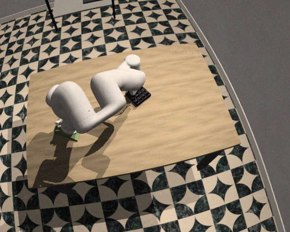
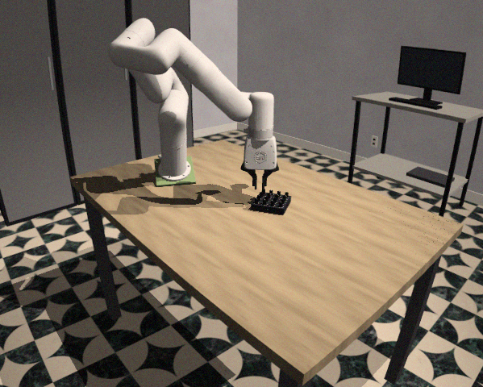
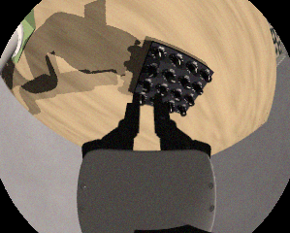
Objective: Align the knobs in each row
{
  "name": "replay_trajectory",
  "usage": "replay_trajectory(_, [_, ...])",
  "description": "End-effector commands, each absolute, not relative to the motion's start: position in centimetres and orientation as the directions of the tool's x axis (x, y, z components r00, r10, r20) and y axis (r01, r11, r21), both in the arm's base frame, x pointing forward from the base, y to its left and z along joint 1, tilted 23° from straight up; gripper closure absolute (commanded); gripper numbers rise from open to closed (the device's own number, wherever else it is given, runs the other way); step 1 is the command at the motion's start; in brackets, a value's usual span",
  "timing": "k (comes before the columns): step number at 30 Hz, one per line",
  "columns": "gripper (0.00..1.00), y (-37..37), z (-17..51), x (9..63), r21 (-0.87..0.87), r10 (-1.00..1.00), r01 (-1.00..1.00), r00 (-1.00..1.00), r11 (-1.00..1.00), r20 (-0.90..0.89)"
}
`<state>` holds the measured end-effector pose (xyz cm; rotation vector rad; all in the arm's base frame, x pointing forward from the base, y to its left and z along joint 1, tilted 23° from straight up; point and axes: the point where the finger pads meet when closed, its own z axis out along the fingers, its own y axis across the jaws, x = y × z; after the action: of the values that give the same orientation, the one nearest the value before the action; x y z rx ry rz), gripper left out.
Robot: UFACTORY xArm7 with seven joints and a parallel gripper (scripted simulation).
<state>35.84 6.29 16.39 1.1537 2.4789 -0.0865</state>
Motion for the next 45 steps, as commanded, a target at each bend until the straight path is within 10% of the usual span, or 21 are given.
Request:
replay_trajectory(1, [0.81, 6.4, 16.7, 35.8, 0.113, 0.72, 0.745, -0.577, 0.657, -0.384])
replay_trajectory(16, [0.81, 6.5, 16.7, 35.8, 0.096, 0.691, 0.719, -0.609, 0.688, -0.389])
replay_trajectory(45, [0.81, 8.7, 17.4, 34.6, -0.256, -0.147, -0.067, -0.94, 0.964, -0.307])
